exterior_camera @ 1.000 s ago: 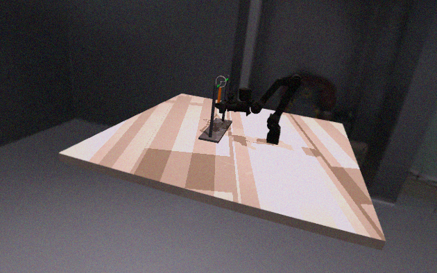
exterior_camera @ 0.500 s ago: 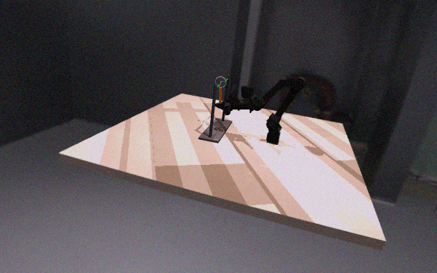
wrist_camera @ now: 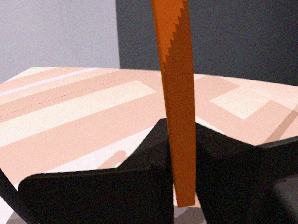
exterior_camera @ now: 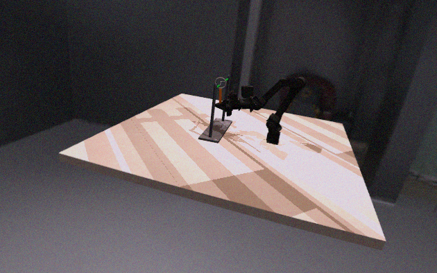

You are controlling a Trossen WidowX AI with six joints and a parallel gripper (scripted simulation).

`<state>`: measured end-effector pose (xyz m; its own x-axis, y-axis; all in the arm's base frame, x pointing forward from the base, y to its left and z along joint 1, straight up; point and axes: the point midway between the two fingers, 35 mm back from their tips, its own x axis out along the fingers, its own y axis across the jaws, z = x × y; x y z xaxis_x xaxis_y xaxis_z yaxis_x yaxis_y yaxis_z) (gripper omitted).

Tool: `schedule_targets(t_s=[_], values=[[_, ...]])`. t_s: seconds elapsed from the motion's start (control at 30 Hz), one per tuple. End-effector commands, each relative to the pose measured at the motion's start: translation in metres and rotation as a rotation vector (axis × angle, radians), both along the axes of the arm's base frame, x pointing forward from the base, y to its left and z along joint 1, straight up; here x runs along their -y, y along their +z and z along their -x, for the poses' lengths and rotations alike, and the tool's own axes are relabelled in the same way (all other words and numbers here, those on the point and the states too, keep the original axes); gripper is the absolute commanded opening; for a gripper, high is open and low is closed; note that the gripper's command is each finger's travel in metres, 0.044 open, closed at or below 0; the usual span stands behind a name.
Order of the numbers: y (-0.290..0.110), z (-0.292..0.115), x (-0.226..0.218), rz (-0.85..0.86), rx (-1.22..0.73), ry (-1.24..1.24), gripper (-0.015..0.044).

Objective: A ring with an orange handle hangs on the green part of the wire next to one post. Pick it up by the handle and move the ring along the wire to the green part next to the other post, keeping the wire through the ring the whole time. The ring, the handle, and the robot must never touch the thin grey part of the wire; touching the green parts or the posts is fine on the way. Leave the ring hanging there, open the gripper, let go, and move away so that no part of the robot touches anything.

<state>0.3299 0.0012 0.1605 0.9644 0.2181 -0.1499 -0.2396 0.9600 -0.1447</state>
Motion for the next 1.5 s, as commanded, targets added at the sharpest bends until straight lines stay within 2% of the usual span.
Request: schedule_targets(t_s=[0.0,1.47], values=[[0.000,0.001,-0.004,0.007,0.002,0.004,-0.0150],[-0.005,0.010,-0.067,-0.149,0.001,-0.180,-0.0150]])
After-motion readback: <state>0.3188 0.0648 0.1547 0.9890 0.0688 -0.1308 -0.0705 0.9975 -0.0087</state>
